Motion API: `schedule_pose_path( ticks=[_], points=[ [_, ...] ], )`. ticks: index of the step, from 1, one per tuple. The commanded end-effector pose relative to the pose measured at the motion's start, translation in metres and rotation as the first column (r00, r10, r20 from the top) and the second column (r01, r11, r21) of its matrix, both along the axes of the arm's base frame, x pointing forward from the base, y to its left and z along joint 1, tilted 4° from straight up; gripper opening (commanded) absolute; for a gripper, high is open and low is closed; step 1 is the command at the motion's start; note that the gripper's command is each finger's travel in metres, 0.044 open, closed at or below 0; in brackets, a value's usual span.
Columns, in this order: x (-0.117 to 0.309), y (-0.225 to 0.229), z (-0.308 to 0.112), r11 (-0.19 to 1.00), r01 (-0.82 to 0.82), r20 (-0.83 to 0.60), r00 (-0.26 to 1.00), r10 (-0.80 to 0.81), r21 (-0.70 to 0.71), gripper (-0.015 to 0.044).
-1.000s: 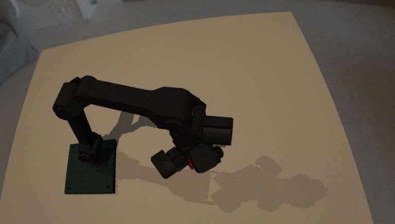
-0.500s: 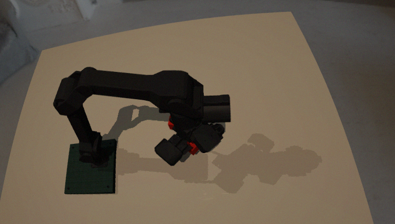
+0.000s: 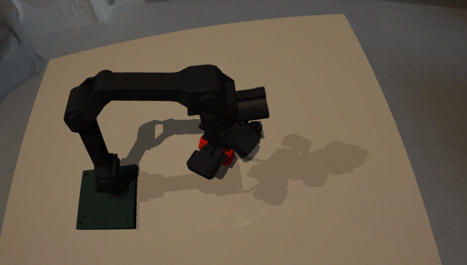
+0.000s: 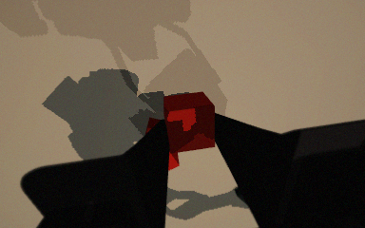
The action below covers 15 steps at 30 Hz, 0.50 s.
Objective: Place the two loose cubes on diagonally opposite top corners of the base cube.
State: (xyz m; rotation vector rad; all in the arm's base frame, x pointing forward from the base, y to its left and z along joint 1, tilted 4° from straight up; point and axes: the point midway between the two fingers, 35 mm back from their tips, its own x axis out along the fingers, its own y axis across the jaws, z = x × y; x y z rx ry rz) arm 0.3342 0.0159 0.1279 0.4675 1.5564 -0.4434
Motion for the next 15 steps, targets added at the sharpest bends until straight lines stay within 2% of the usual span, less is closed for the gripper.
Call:
schedule_pose_path(
  ticks=[1, 15],
  points=[
    [-0.003, 0.012, -0.001, 0.998, -0.062, 0.000, 0.998, 0.062, 0.005, 0.0105],
    [-0.012, 0.052, -0.002, 0.966, -0.259, 0.007, 0.966, 0.259, 0.008, 0.0105]
  ],
)
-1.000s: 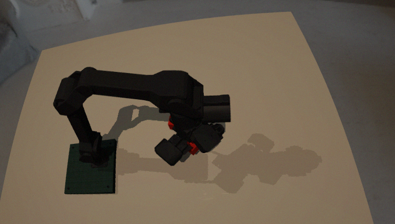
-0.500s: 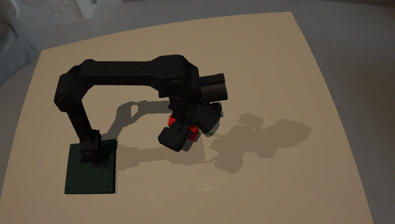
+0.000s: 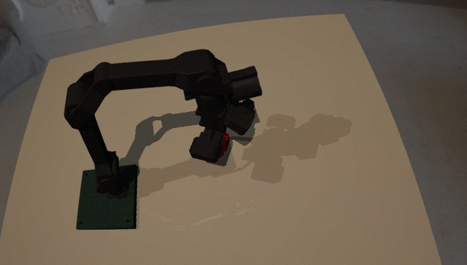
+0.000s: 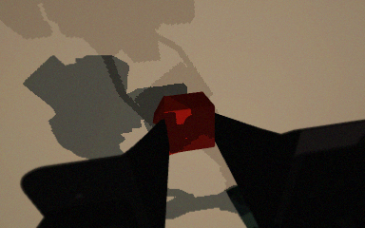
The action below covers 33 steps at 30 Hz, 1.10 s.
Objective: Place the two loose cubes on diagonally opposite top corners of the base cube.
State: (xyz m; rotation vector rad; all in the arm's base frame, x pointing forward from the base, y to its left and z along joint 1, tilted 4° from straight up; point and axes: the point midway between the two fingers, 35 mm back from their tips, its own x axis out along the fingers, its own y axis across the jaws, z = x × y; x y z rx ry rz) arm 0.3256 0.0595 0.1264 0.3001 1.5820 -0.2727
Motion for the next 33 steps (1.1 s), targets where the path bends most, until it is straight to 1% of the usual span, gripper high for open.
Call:
schedule_pose_path(
  ticks=[1, 8, 11, 21, 33],
  points=[
    [-0.004, 0.011, -0.001, 0.998, -0.062, -0.001, 0.998, 0.062, 0.005, 0.0105],
    [-0.009, 0.025, -0.002, 0.991, -0.131, 0.002, 0.991, 0.131, 0.006, 0.0105],
    [-0.009, 0.025, -0.004, 0.991, -0.134, 0.002, 0.991, 0.134, 0.005, 0.0105],
    [-0.012, 0.026, -0.032, 0.988, -0.154, 0.008, 0.988, 0.154, -0.006, 0.0105],
    [-0.012, 0.026, -0.032, 0.988, -0.155, 0.008, 0.988, 0.155, -0.006, 0.0105]
  ],
)
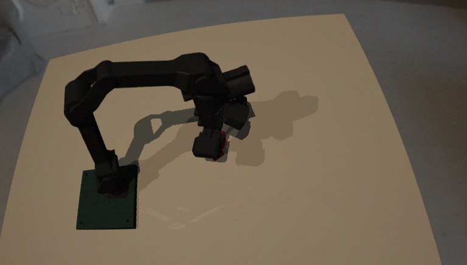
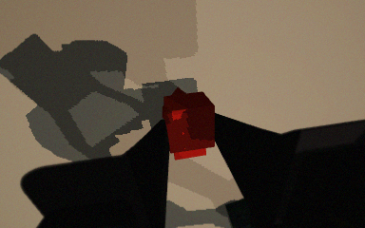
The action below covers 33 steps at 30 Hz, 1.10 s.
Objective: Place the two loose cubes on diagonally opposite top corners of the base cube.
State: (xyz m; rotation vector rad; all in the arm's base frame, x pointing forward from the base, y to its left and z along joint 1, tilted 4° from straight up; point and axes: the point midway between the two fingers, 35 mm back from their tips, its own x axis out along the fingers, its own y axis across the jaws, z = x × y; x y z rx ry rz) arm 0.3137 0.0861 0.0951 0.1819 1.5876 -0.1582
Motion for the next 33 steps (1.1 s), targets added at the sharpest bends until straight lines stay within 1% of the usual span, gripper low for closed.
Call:
schedule_pose_path(
  ticks=[1, 15, 33],
  points=[
    [0.000, 0.000, -0.001, 1.000, -0.007, 0.001, 1.000, 0.007, -0.004, 0.0105],
    [0.001, 0.000, -0.030, 1.000, 0.016, -0.007, 1.000, -0.016, 0.007, 0.0105],
    [0.001, 0.000, -0.031, 1.000, 0.017, -0.007, 1.000, -0.017, 0.007, 0.0105]
  ],
)
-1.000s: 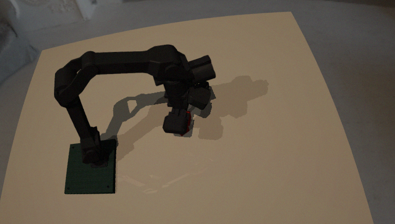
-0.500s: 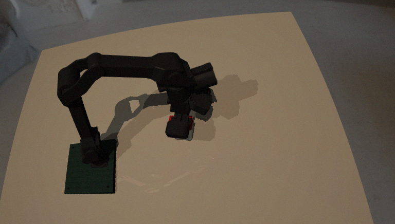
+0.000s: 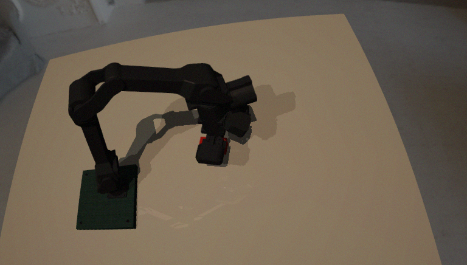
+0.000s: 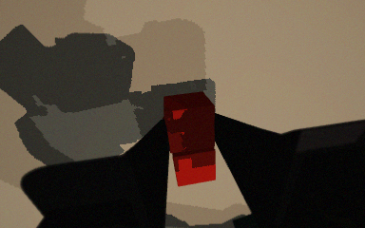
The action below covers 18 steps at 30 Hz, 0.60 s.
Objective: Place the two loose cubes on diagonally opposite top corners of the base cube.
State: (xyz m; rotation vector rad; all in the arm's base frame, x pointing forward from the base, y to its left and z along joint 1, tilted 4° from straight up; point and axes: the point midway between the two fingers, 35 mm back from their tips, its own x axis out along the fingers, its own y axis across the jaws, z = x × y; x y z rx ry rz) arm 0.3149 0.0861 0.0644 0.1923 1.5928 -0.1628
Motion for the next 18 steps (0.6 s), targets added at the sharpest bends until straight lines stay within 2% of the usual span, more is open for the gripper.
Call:
schedule_pose_path(
  ticks=[1, 8, 12, 18],
  points=[
    [-0.0001, 0.0004, -0.0008, 1.000, 0.008, -0.002, 1.000, -0.008, 0.003, 0.0105],
    [-0.0001, 0.0004, -0.0008, 1.000, 0.008, -0.002, 1.000, -0.008, 0.003, 0.0105],
    [-0.0001, 0.0004, -0.0008, 1.000, 0.008, -0.002, 1.000, -0.008, 0.003, 0.0205],
    [-0.0001, 0.0003, 0.0011, 1.000, 0.006, -0.001, 1.000, -0.006, 0.003, 0.0205]
  ],
)
